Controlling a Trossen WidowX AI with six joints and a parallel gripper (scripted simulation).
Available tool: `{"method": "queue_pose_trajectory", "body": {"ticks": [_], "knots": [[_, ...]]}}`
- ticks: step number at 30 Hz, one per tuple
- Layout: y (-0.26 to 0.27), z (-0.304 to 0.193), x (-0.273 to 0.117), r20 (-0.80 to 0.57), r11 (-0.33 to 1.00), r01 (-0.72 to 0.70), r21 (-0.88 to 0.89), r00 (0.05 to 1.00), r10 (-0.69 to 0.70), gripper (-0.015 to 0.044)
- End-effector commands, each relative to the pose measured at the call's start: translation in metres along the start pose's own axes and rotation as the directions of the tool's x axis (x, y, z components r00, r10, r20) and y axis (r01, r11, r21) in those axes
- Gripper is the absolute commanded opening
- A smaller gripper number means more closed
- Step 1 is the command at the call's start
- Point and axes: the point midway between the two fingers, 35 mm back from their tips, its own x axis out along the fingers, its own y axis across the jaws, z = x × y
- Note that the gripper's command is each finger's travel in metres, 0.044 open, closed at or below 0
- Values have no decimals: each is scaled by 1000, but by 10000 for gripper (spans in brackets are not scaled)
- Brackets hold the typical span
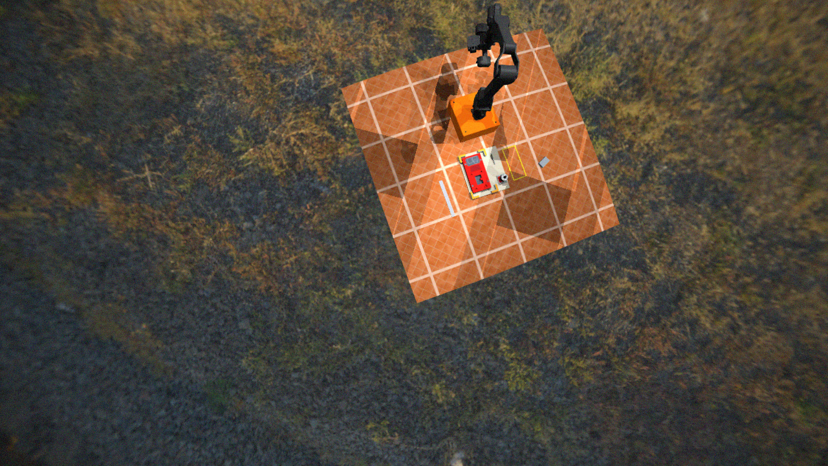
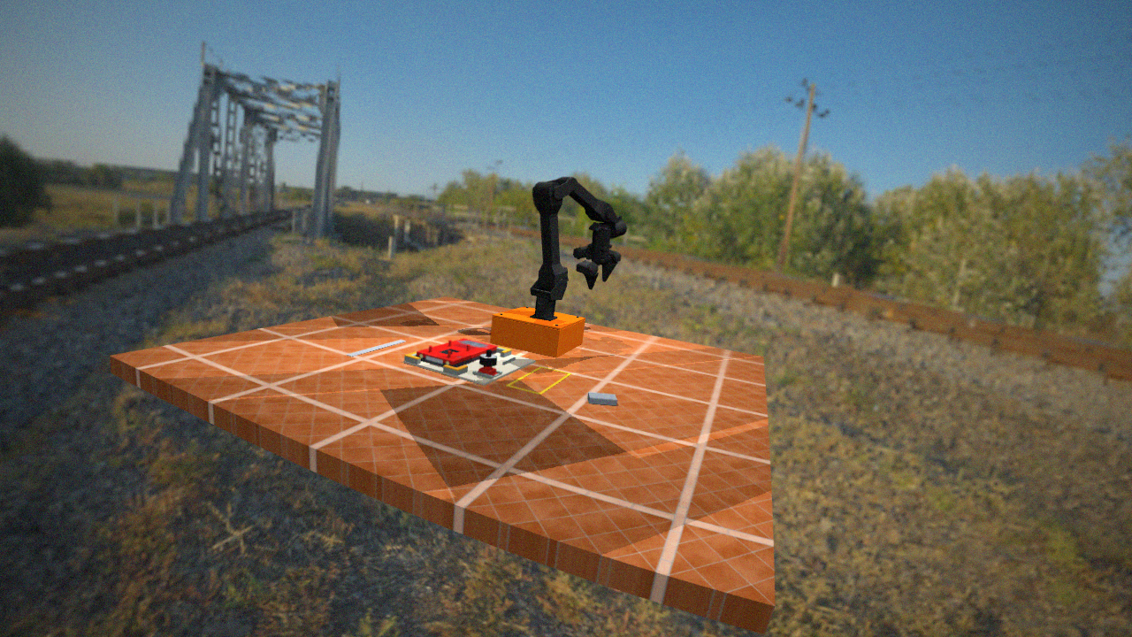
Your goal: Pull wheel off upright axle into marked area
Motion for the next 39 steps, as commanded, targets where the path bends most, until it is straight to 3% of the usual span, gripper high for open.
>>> {"method": "queue_pose_trajectory", "body": {"ticks": [1,4,11,16,21,30,39], "knots": [[0,-2,0,-5,1000,0,6,1000,0,374],[3,-36,-2,-66,994,7,113,998,0,300],[15,-116,-14,-152,834,64,548,988,24,300],[41,-180,-33,-225,559,166,812,973,39,300],[84,-235,-53,-275,212,252,944,958,83,300],[183,-296,-87,-305,-361,341,868,940,154,300],[309,-307,-113,-275,-810,346,474,932,237,300]]}}
